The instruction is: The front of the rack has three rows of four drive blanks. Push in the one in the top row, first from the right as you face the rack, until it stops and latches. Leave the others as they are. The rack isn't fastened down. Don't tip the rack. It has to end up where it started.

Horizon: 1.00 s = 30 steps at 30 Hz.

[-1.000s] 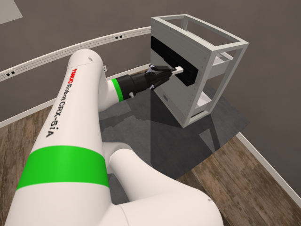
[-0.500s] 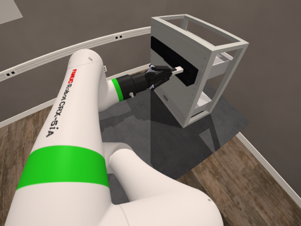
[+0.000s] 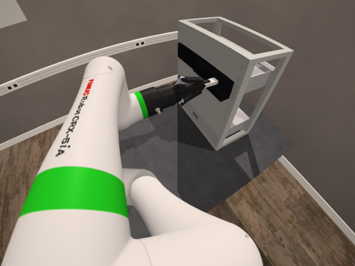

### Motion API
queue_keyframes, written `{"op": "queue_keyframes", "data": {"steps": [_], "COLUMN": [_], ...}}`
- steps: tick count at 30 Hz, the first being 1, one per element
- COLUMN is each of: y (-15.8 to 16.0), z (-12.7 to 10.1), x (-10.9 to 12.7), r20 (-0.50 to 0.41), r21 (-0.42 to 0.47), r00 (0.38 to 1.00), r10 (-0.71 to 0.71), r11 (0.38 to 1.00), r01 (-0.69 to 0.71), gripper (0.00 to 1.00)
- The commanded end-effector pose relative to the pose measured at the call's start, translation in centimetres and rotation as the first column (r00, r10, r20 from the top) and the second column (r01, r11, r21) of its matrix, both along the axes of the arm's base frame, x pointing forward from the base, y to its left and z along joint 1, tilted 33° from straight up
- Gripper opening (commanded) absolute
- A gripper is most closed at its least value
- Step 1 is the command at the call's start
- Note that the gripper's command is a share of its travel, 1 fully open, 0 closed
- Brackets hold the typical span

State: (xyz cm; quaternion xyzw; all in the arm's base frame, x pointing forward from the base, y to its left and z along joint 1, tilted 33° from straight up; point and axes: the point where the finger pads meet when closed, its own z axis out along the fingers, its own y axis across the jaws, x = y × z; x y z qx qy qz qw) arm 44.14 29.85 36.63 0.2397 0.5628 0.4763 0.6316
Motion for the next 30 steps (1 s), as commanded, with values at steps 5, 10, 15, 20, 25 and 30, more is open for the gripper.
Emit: {"op": "queue_keyframes", "data": {"steps": [5,10,15,20,25,30], "y": [0.1,0.2,0.3,0.3,0.3,0.5], "z": [0.1,0.2,0.3,0.3,0.4,0.5], "x": [0.2,0.7,0.9,0.9,1.2,1.7], "r20": [0.001,0.001,0.001,0.001,0.001,0.001], "r21": [0.001,0.001,0.001,0.001,0.001,0.001], "r00": [1.000,1.000,1.000,1.000,1.000,1.000], "r10": [0.001,0.001,0.001,0.001,0.001,0.001], "r11": [1.000,1.000,1.000,1.000,1.000,1.000], "r01": [-0.001,-0.001,-0.001,-0.001,-0.001,-0.001], "gripper": [0.10,0.10,0.10,0.10,0.10,0.10]}}
